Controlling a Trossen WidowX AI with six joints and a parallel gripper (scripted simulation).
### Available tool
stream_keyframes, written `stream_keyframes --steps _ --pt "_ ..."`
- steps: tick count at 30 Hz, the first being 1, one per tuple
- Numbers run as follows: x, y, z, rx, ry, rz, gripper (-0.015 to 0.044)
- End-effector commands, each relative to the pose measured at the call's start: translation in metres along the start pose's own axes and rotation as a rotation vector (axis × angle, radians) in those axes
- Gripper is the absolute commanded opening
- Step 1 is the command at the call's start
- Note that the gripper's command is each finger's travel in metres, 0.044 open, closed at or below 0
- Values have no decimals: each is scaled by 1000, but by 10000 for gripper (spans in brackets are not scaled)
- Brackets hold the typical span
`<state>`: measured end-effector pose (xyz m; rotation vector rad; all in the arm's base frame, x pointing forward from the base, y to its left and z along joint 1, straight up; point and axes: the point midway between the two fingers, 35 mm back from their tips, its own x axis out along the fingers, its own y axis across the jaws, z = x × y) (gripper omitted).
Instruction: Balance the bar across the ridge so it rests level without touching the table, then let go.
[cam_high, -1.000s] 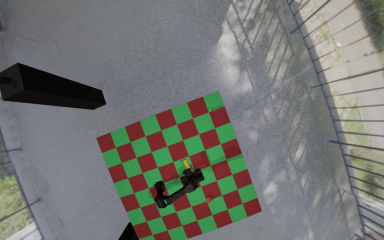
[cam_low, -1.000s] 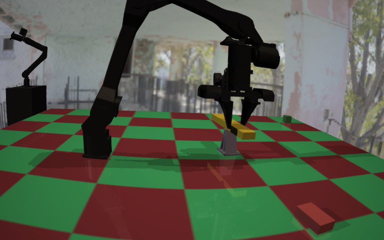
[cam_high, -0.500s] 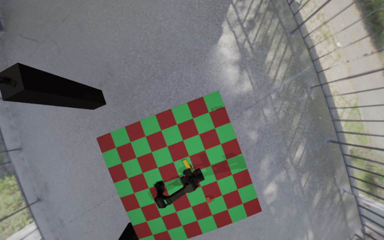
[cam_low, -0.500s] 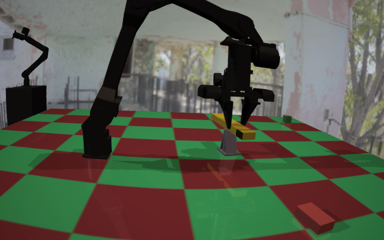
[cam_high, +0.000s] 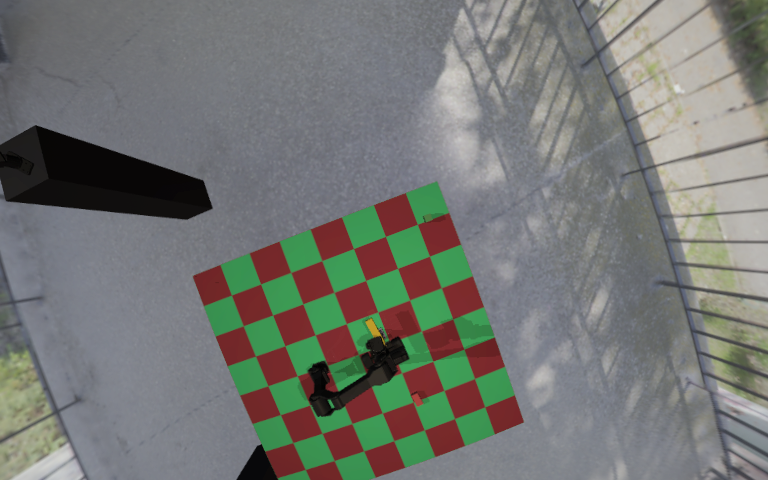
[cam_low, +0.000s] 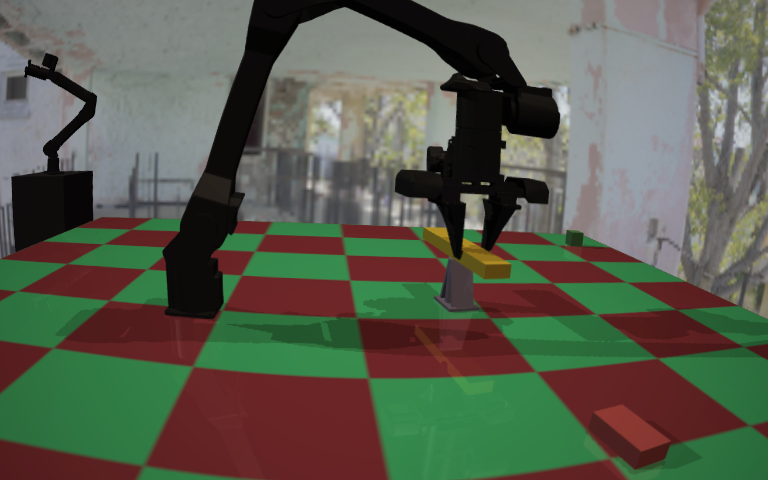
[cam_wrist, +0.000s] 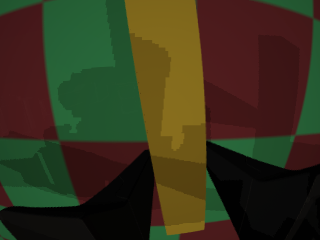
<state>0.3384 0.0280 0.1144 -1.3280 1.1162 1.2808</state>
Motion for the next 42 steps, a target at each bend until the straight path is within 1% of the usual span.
stream_keyframes --steps 1,26,27,38,42 --pt "0 0 0 0 0 1 168" --pt "0 0 0 0 0 1 173" --pt "0 0 0 0 0 1 185" --pt "0 0 0 0 0 1 185" --pt "0 0 0 0 0 1 290"
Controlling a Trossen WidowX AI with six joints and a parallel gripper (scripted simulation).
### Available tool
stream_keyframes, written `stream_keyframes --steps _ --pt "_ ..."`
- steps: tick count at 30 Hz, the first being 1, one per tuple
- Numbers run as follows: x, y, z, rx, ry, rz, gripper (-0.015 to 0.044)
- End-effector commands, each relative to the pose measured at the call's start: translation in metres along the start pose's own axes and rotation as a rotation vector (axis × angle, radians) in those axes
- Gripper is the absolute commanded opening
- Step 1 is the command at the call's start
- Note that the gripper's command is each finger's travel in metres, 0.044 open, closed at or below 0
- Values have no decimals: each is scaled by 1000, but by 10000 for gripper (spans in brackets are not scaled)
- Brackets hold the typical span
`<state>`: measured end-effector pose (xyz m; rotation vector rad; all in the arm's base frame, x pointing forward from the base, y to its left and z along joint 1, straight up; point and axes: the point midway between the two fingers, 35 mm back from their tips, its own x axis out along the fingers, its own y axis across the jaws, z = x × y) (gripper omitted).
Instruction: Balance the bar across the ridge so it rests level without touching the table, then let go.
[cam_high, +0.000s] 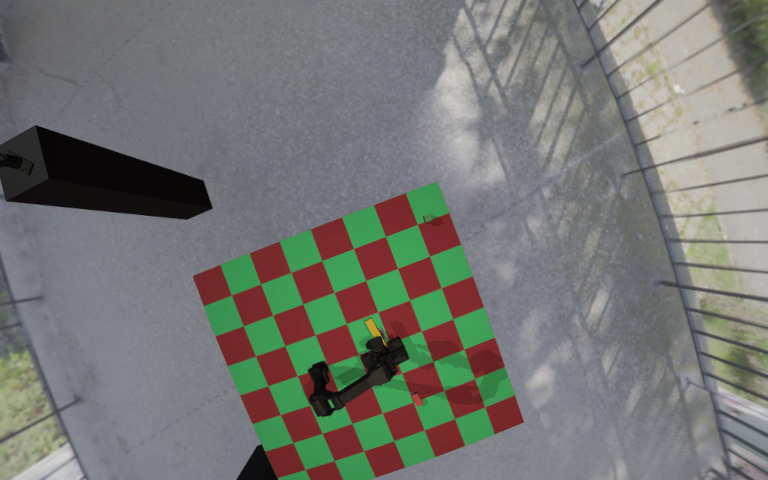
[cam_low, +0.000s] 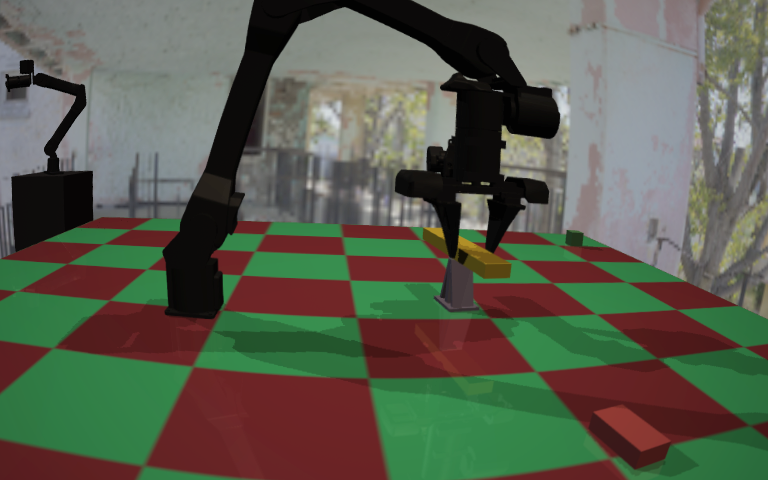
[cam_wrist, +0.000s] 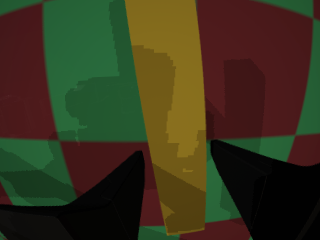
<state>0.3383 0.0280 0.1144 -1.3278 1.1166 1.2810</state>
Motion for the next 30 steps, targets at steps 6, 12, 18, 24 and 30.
stream_keyframes --steps 6,12,18,24,30 --pt "0 0 0 0 0 0 440" --pt "-27 -4 0 0 0 -4 440" --pt "-93 -1 0 0 1 -13 440" --pt "-100 0 0 0 1 -14 440" --pt "-100 0 0 0 1 -14 440"
